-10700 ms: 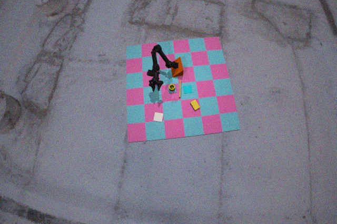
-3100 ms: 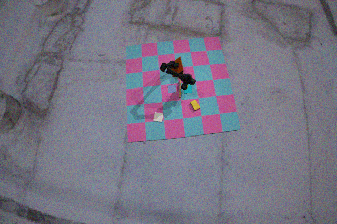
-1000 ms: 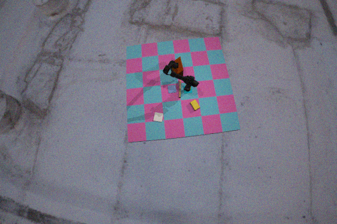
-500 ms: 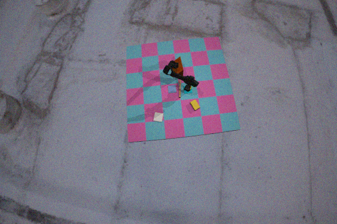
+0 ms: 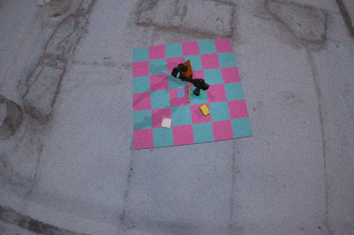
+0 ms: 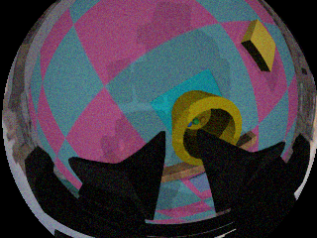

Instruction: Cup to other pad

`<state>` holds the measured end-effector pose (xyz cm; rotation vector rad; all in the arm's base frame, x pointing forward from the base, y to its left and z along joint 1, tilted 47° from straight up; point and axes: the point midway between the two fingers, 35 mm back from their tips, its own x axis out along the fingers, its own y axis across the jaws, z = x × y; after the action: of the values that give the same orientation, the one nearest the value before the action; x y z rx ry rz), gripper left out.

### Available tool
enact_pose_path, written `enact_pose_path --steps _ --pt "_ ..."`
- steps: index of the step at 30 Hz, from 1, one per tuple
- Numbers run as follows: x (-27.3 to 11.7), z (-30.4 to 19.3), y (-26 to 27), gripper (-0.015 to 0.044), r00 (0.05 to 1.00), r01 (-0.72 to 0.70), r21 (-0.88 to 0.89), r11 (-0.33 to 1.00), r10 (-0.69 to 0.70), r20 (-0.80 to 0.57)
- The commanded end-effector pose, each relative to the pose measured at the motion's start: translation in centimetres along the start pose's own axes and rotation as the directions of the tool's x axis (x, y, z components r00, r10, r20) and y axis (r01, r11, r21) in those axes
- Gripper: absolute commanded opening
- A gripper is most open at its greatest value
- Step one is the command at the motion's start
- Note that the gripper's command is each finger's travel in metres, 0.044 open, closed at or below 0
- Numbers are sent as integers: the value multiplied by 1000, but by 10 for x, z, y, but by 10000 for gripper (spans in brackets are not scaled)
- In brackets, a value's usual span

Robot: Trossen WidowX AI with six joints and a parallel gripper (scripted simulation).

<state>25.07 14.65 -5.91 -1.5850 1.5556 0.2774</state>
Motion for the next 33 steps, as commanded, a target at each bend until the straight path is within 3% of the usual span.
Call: enact_pose_path --steps 1,17,28,33 --pt "-8 1 -1 147 1000 -1 8 1000 1 7" --pt "-31 -1 1 147 1000 -1 4 1000 1 4" --pt "-30 -1 2 435 1000 1 -5 1000 -1 -2" --pt "-46 0 1 440 1000 0 -3 1000 0 1"
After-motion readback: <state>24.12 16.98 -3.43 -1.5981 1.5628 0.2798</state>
